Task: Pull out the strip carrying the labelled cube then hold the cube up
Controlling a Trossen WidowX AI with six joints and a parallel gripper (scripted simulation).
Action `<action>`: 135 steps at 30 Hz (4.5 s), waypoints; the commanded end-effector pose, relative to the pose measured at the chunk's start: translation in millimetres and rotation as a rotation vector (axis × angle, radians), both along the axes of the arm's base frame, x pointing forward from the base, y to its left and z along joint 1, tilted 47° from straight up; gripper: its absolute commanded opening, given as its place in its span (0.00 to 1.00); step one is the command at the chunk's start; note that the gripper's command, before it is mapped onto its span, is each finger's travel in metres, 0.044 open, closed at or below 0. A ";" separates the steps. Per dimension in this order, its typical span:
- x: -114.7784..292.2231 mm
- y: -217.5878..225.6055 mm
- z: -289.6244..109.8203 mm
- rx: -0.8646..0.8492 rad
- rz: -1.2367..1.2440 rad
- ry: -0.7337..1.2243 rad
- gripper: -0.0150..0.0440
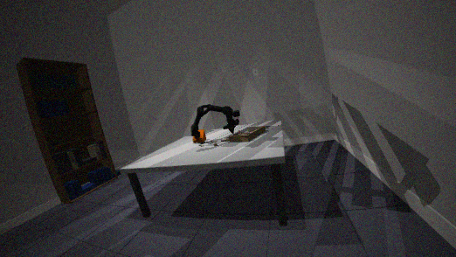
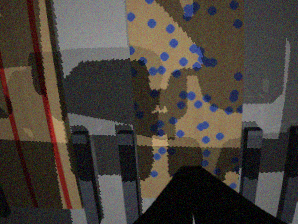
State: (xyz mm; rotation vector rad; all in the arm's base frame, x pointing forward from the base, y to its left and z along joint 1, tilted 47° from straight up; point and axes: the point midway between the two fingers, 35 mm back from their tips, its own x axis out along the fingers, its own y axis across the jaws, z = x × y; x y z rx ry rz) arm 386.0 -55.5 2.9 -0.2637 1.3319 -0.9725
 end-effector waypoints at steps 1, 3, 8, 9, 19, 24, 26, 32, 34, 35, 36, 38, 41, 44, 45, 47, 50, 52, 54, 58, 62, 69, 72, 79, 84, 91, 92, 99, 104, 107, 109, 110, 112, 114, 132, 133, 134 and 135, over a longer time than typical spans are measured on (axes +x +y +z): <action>-2.2 -5.8 -5.7 -0.004 0.003 0.009 0.25; -2.4 -8.2 -7.9 -0.005 0.003 0.009 0.25; -3.0 -14.3 -13.3 -0.006 0.003 0.009 0.25; -3.1 -15.5 -14.3 -0.006 0.003 0.009 0.25; -3.3 -17.2 -15.9 -0.006 0.003 0.009 0.25; -3.3 -17.2 -15.9 -0.006 0.003 0.009 0.25; -3.3 -17.4 -16.0 -0.006 0.003 0.009 0.25; -3.3 -17.7 -16.3 -0.006 0.003 0.009 0.25; -3.3 -17.7 -16.3 -0.006 0.003 0.009 0.25; -3.3 -17.7 -16.3 -0.006 0.003 0.009 0.25; -3.3 -17.7 -16.3 -0.006 0.003 0.009 0.25; -3.3 -17.7 -16.3 -0.006 0.003 0.009 0.25; -3.3 -18.0 -16.6 -0.006 0.003 0.009 0.25; -3.4 -18.2 -16.7 -0.006 0.003 0.009 0.25; -3.4 -18.3 -16.8 -0.006 0.003 0.009 0.25; -3.4 -18.4 -17.0 -0.006 0.003 0.009 0.25; -3.4 -18.6 -17.2 -0.006 0.003 0.009 0.25; -3.4 -18.8 -17.3 -0.006 0.003 0.009 0.25; -3.4 -18.9 -17.4 -0.006 0.003 0.009 0.25; -3.3 -19.2 -17.7 -0.006 0.003 0.009 0.25; -3.2 -19.5 -18.0 -0.006 0.003 0.009 0.25; -2.8 -20.0 -18.6 -0.006 0.003 0.009 0.25; -2.7 -20.2 -18.8 -0.006 0.003 0.009 0.25; -3.4 -20.1 -19.5 -0.006 0.003 0.009 0.25; -9.8 -17.2 -21.9 -0.006 0.003 0.010 0.25; -19.4 -13.4 -25.3 -0.006 0.003 0.010 0.25; -20.8 -12.9 -25.8 -0.006 0.003 0.010 0.25; -30.3 -9.3 -29.1 -0.006 0.003 0.011 0.25; -36.9 -6.9 -31.4 -0.006 0.003 0.011 0.25; -40.8 -5.4 -32.8 -0.005 0.003 0.011 0.25; -43.8 -4.3 -33.8 -0.005 0.003 0.012 0.25; -45.2 -3.8 -34.3 -0.005 0.003 0.012 0.25; -48.1 -2.8 -35.2 -0.005 0.003 0.012 0.25; -50.9 -1.7 -36.2 -0.005 0.003 0.012 0.25; -74.8 7.3 -44.1 -0.004 0.003 0.013 0.25; -76.3 7.9 -44.5 -0.004 0.003 0.013 0.25; -77.7 8.5 -45.0 -0.004 0.003 0.013 0.25; -79.1 9.0 -45.4 -0.004 0.003 0.013 0.25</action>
